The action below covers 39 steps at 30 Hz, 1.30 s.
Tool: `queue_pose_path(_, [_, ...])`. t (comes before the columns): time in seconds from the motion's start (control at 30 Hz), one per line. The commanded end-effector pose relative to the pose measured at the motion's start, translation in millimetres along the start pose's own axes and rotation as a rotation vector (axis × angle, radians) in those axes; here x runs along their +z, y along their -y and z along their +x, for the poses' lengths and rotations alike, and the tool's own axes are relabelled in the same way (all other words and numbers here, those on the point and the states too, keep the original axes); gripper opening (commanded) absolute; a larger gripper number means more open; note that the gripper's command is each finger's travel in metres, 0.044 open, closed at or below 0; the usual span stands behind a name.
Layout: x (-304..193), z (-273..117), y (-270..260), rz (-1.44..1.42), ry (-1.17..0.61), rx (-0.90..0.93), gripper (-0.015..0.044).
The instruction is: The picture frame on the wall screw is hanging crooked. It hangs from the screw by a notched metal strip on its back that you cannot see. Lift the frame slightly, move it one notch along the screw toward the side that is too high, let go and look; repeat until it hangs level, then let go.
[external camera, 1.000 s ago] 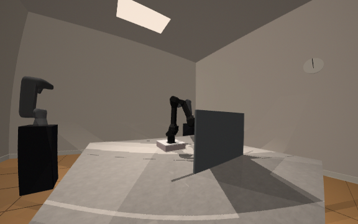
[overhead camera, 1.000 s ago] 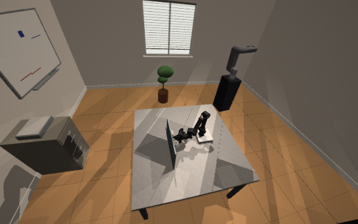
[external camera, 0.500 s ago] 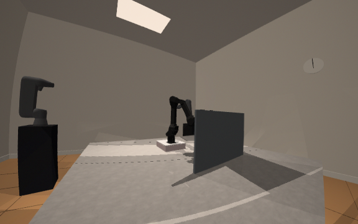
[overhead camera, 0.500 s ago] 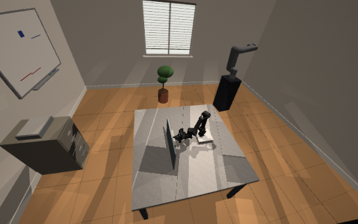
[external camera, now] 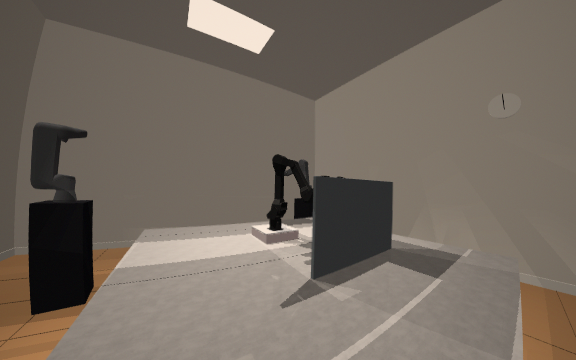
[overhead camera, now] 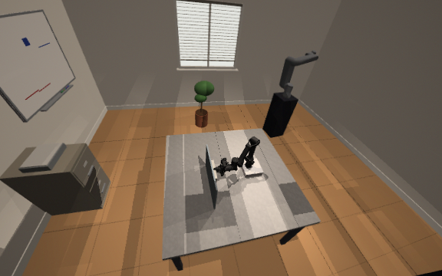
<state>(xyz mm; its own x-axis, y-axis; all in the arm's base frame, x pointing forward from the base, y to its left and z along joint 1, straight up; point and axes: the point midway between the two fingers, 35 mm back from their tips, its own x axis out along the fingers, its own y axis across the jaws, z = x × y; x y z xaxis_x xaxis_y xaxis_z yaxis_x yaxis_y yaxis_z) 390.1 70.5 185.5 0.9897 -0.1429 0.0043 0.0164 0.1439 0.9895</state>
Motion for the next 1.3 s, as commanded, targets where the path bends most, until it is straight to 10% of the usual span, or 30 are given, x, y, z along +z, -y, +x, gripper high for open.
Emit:
queue_pose_path(0.0, [0.6, 0.5, -3.0, 0.006, 0.004, 0.011, 0.0])
queue_pose_path(1.27, [7.3, 0.5, -4.0, 0.005, 0.004, 0.011, 0.0])
